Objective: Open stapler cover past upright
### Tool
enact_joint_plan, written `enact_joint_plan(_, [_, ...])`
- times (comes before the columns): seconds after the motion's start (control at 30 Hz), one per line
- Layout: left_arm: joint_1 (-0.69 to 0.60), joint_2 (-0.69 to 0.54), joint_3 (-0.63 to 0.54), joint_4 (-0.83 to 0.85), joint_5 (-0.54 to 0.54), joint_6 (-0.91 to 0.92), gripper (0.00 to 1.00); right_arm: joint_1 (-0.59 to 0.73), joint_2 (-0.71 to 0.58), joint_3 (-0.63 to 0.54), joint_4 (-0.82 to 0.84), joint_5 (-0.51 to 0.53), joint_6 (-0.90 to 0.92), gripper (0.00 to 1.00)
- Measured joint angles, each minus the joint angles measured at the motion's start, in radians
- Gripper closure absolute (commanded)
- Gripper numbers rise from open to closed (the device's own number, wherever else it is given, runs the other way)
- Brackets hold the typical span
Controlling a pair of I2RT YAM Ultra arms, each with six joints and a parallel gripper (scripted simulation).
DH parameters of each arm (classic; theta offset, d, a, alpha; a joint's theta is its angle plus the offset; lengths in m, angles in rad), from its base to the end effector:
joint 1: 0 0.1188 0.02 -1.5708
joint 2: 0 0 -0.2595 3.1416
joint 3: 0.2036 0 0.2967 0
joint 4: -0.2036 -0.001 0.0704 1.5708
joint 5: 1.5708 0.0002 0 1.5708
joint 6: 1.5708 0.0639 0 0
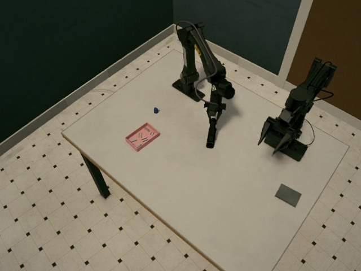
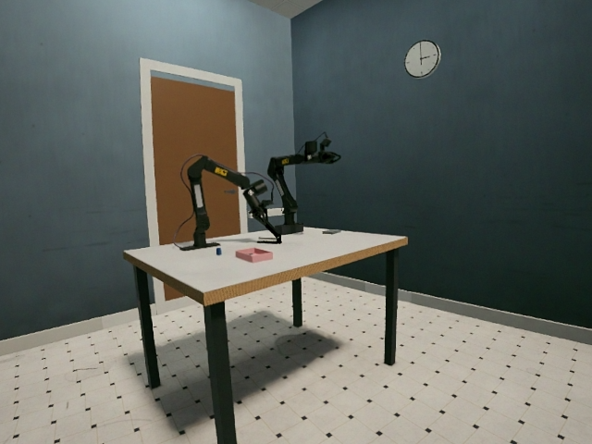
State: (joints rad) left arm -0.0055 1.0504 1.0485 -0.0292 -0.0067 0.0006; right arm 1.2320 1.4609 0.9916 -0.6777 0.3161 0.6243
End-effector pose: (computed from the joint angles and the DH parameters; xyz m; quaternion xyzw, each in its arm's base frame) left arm 0.3159 -0.0003 0.3990 -0.0001 0.7180 0.0007 0.6960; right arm 0.1280 0.3065 0.1792 -0.2573 0.9311 0.0740 0.2477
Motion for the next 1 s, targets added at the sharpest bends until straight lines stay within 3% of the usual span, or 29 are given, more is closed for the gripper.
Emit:
enact_joint_plan(0.77, [0.0,0.0,0.0,0.0,0.0,0.0,0.43,-0.136,0.247,0.412,-0.377,-0.195,-0.081,0.78])
enact_joint_plan(1.0, [-0.004,-0.003,0.0,-0.023,0.01,0.006,0.43,-0.145,0.27,0.448,-0.41,-0.209,-0.093,0.78])
